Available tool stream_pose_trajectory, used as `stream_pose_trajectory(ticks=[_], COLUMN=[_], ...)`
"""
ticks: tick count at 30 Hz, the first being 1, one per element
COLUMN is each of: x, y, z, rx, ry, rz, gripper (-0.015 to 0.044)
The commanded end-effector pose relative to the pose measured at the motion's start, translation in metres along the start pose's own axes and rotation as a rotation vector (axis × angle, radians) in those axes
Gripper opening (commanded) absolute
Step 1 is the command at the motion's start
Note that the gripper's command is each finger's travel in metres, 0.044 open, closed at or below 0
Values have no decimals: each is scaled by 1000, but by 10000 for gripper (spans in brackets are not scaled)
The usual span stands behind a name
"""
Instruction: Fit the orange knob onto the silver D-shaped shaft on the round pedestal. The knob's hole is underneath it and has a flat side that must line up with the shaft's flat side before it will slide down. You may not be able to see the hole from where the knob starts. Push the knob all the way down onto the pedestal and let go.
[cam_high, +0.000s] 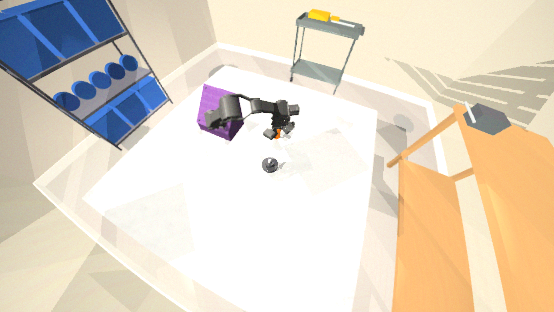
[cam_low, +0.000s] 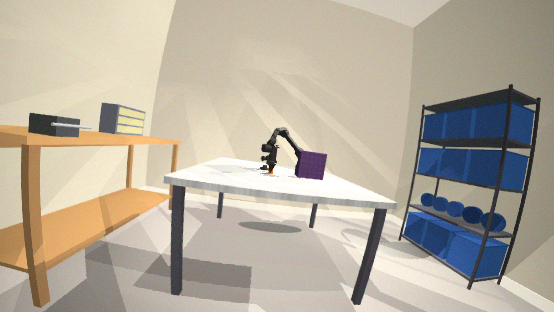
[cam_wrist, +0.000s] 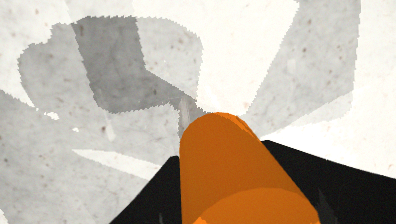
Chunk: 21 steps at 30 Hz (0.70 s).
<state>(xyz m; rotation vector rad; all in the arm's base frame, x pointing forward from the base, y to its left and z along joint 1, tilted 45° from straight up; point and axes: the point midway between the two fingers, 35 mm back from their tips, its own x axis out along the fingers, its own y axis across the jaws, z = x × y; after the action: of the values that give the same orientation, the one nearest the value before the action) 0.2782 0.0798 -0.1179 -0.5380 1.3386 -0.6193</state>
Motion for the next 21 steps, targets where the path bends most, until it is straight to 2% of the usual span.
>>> stream_pose_trajectory(ticks=[1,4,20,21], x=[0,0,0,-3], y=[0,0,0,0], z=[0,0,0,0], rx=[-1,-1,-1,-1], ry=[2,2,2,1], rz=[0,0,0,0], gripper=[157,236,240,266])
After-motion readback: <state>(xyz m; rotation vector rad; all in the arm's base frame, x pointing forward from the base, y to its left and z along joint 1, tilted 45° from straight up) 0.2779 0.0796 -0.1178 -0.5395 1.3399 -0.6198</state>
